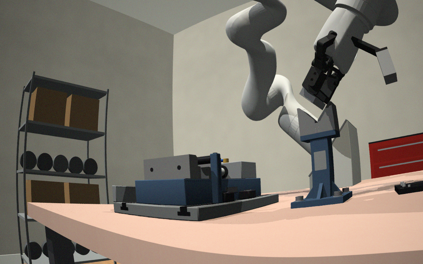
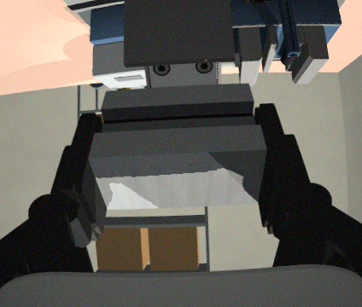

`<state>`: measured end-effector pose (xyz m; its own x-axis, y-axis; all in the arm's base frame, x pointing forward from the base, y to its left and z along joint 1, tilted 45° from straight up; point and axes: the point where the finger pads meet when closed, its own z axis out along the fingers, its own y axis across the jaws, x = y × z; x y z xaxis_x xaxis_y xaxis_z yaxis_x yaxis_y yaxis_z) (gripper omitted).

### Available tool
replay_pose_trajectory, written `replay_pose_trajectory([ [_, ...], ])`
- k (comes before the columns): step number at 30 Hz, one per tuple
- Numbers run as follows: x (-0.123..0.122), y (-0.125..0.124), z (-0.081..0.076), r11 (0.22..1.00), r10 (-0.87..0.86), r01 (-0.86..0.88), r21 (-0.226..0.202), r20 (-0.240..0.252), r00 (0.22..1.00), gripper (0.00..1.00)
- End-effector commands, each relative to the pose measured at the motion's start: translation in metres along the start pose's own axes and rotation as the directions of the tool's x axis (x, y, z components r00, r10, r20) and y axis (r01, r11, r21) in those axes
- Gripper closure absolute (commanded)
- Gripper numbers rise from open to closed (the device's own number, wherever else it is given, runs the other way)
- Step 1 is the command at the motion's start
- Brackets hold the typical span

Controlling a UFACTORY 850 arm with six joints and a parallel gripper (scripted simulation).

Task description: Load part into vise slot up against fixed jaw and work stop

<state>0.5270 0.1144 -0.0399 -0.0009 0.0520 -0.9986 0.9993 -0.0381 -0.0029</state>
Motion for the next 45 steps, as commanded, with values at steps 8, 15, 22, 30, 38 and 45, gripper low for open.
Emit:
replay_pose_trajectory([
  [8,-0.0014,0.0005,-0.0008,1.0,0.001,-0.001,-0.001,-0.073,0.997,1.0],
  [15,-0.002,0.0005,-0.0007,1.0,0.001,-0.001,-0.001,-0.119,0.993,1.0],
  [22,-0.0028,0.0005,-0.0006,1.0,0.001,-0.001,-0.001,-0.194,0.981,1.0],
  [30,-0.0039,0.0005,-0.0004,1.0,0.001,-0.001,-0.001,-0.285,0.958,1.0],
  [38,-0.0047,0.0005,-0.0001,1.0,0.001,-0.001,-0.001,-0.355,0.935,1.0],
  [45,-0.0056,0.0005,0.0003,1.0,0.001,-0.001,-0.001,-0.432,0.902,1.0],
])
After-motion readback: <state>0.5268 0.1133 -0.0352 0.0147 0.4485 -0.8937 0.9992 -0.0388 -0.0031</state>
